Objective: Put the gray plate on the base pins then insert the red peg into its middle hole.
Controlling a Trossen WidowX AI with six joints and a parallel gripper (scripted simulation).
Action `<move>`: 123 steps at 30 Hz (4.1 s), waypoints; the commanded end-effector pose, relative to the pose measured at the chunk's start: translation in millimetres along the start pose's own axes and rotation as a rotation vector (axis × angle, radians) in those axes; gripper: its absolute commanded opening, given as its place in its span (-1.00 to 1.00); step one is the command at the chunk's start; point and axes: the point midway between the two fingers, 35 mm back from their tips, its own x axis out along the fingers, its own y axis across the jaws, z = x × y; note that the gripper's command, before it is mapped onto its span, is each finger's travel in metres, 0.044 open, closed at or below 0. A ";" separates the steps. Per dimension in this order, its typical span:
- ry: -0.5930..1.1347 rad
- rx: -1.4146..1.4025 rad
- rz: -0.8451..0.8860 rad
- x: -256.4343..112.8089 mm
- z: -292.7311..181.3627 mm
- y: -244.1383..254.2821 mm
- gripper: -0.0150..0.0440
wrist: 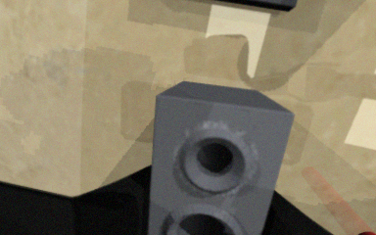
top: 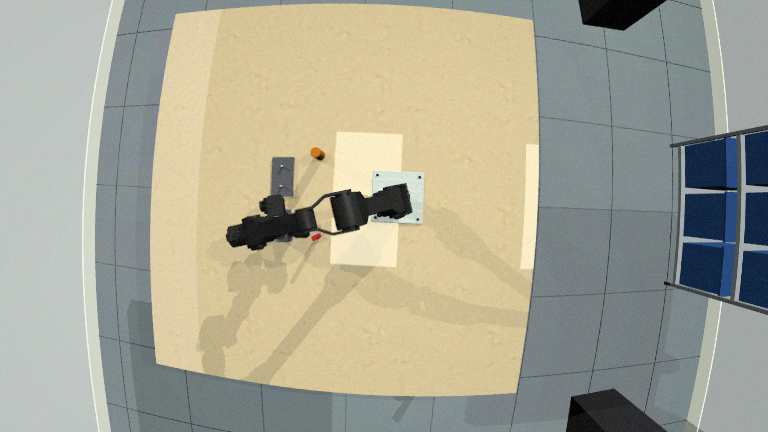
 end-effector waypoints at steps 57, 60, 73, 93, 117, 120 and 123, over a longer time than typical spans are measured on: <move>-0.004 0.012 0.003 -116.5 39.0 11.9 -0.49; -0.005 0.016 0.003 -111.7 47.5 13.1 -0.49; -0.009 0.029 0.003 -90.8 84.9 15.0 -0.49; -0.015 0.050 0.003 -58.7 142.1 7.0 -0.49; -0.016 0.053 0.002 -54.8 149.1 5.2 -0.49; -0.016 0.053 0.002 -54.8 149.1 5.2 -0.49; -0.016 0.053 0.002 -54.8 149.1 5.2 -0.49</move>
